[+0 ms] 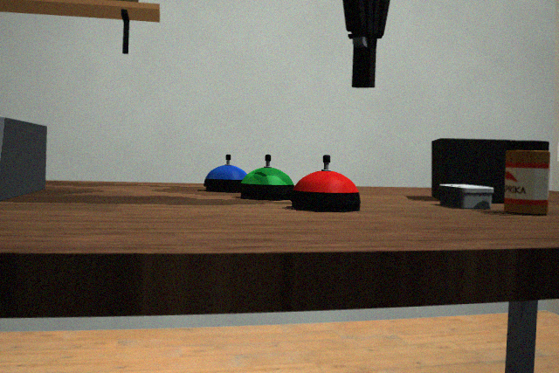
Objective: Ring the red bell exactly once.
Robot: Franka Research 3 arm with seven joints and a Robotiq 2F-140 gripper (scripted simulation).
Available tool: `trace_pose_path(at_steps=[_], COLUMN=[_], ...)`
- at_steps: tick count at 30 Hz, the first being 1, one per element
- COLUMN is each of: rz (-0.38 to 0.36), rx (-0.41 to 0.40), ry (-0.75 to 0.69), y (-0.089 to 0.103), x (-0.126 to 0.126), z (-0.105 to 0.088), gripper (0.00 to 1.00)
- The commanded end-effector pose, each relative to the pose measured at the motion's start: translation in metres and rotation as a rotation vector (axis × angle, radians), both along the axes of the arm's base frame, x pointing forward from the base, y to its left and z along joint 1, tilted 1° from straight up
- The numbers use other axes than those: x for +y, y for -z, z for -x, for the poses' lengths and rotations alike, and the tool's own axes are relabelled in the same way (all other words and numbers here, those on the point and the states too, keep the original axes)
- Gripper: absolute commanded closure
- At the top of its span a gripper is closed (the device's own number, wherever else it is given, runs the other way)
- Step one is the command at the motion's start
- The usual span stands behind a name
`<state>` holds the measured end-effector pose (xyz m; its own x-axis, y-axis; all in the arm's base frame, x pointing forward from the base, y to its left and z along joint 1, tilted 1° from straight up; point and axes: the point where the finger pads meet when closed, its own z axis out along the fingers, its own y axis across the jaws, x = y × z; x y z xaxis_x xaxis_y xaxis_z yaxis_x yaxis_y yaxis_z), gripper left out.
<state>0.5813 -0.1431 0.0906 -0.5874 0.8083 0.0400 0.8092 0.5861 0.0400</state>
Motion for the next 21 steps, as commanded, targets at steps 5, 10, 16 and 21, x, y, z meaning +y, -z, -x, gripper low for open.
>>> trace_pose_path(at_steps=[5,10,16,21], rz=[0.058,0.065,0.066,0.066], rx=[0.007,0.019,0.021,0.021], ry=[0.326,0.418,0.432,0.432], y=[0.014,0.022,0.023,0.029], x=[-0.043,-0.057,-0.059,-0.059], z=[0.044,0.069,0.073,0.073], gripper=[0.90,0.90,0.90,0.90])
